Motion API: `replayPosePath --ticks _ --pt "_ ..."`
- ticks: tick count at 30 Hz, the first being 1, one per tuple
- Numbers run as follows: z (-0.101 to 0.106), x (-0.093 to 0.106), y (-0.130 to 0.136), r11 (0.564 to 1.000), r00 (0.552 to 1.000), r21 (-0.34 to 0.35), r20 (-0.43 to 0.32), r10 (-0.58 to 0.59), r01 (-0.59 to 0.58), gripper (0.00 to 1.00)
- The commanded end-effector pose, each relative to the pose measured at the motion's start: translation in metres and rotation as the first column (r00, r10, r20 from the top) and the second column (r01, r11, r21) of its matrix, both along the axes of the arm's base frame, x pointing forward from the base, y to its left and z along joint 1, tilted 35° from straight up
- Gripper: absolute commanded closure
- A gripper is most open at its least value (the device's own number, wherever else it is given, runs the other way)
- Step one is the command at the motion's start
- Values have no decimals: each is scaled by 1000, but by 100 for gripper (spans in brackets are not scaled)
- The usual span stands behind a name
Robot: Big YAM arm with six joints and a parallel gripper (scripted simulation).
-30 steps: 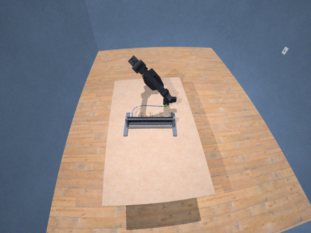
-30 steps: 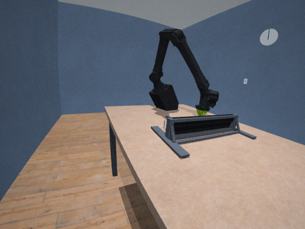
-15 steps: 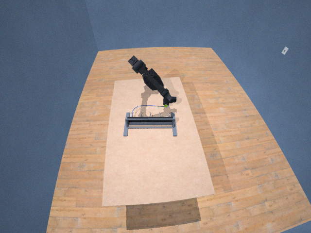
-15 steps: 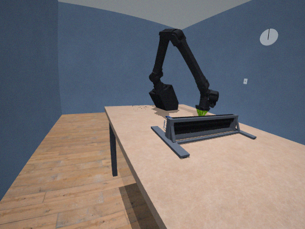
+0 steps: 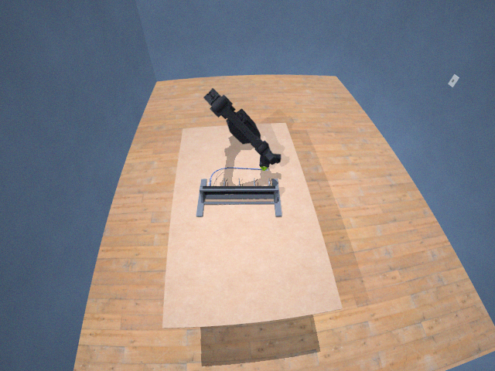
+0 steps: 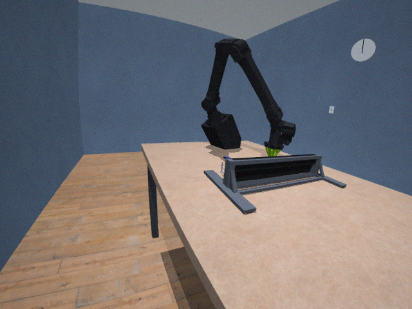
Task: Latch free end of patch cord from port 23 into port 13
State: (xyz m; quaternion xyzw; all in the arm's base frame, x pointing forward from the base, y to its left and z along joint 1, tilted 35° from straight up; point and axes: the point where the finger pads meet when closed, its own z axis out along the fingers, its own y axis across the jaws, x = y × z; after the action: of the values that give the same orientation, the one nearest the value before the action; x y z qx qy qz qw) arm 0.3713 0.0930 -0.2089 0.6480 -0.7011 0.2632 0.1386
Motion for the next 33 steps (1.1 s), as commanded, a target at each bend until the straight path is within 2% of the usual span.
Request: replayPosePath --ticks 1,33 --pt "2 13 6 1000 1000 11 19 -14 14 100" --pt "53 11 49 999 999 31 46 9 -11 100"
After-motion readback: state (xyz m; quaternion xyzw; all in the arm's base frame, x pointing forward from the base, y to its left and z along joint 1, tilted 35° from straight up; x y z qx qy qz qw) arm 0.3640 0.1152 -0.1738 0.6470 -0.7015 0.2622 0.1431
